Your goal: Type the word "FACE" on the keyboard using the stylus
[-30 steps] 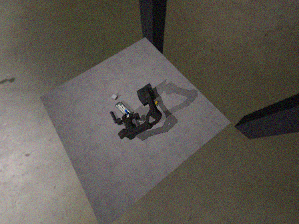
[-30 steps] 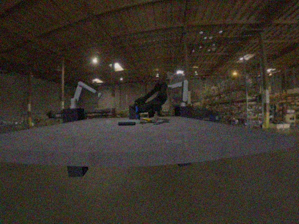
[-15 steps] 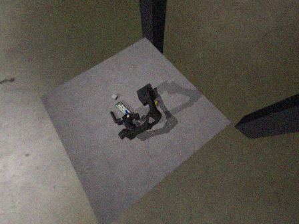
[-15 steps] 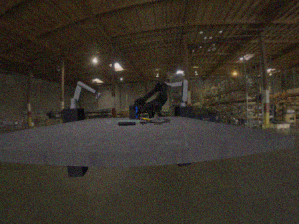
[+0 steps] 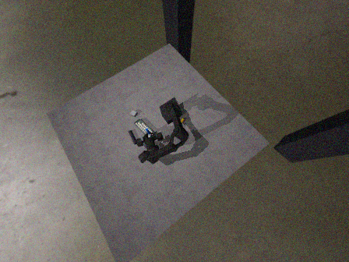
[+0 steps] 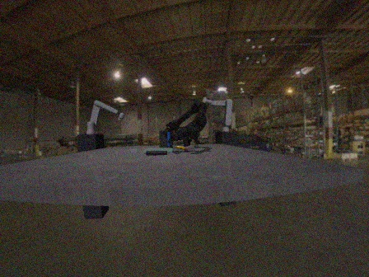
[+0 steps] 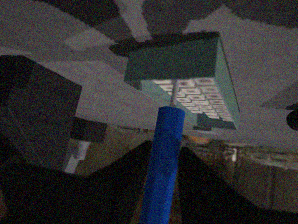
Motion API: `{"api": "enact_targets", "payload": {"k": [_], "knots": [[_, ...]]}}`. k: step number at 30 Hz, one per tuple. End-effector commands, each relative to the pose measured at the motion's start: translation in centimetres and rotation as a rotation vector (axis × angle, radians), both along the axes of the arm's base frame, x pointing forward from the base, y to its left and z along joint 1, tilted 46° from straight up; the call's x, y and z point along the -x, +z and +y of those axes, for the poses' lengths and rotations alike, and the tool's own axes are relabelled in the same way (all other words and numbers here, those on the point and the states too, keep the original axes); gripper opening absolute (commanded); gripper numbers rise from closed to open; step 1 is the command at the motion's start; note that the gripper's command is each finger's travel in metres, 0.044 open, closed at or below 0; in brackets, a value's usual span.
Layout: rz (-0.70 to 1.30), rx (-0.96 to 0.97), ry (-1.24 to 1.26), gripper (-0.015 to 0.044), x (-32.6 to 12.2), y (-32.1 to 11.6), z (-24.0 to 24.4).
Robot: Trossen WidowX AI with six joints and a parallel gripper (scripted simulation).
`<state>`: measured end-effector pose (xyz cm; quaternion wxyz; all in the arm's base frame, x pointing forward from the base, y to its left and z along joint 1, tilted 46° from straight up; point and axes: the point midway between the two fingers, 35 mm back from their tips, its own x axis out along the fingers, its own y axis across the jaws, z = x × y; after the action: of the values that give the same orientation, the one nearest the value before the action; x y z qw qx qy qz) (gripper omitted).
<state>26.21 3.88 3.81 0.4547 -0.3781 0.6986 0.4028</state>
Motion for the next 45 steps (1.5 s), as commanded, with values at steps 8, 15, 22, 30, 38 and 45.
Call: {"api": "enact_targets", "payload": {"k": [8,15,22,30,38,45], "knots": [[-0.001,-0.002,-0.004,0.0081,0.4,2.3,-2.3],[-0.001,-0.002,-0.004,0.0081,0.5,2.6,-2.5],[-0.001,-0.006,-0.008,0.0065,0.5,2.4,-2.3],[-0.001,-0.001,-0.004,0.0000,-1.2,2.1,-3.8],[-0.001,-0.002,-0.004,0.0000,-1.4,1.2,-2.8],[-0.001,-0.002,-0.004,0.0000,-1.5,0.8,-2.3]]}}
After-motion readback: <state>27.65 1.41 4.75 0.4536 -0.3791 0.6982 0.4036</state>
